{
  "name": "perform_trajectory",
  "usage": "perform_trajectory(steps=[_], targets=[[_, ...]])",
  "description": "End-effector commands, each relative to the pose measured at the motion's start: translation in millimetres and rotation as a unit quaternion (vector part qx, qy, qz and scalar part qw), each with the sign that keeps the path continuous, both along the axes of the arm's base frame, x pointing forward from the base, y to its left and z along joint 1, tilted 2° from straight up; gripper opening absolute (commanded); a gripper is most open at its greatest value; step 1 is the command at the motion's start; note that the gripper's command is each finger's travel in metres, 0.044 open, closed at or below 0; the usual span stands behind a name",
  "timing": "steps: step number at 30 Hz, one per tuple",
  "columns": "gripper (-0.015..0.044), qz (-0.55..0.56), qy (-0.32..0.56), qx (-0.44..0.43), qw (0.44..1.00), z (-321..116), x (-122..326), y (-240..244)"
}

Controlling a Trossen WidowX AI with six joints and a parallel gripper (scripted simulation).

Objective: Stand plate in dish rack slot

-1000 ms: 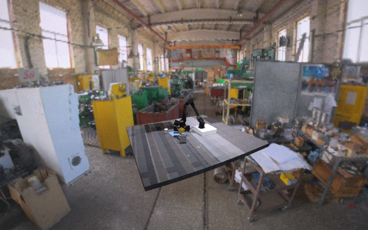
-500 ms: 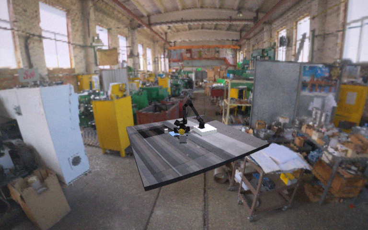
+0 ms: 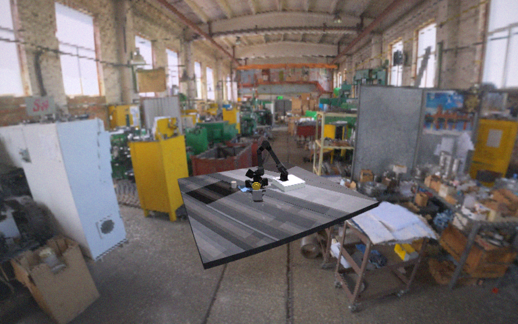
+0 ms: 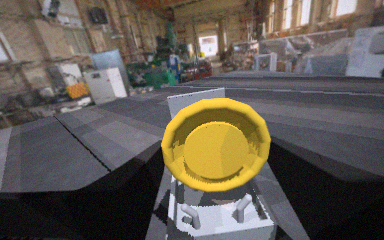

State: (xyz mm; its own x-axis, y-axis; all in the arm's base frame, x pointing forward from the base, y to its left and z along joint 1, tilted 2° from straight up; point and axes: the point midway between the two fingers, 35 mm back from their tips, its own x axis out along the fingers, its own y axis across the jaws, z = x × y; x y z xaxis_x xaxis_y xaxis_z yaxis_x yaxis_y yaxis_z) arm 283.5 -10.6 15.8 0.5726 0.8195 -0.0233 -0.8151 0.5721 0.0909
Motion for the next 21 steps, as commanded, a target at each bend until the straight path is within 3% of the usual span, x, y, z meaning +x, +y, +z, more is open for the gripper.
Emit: perform_trajectory(steps=[1,21], targets=[[0.0000,-0.001,0.010,0.006,1.000,-1.5,0.2,7.2],[0.0000,-0.001,0.024,0.015,1.000,-3.3,-1.6,8.8]])
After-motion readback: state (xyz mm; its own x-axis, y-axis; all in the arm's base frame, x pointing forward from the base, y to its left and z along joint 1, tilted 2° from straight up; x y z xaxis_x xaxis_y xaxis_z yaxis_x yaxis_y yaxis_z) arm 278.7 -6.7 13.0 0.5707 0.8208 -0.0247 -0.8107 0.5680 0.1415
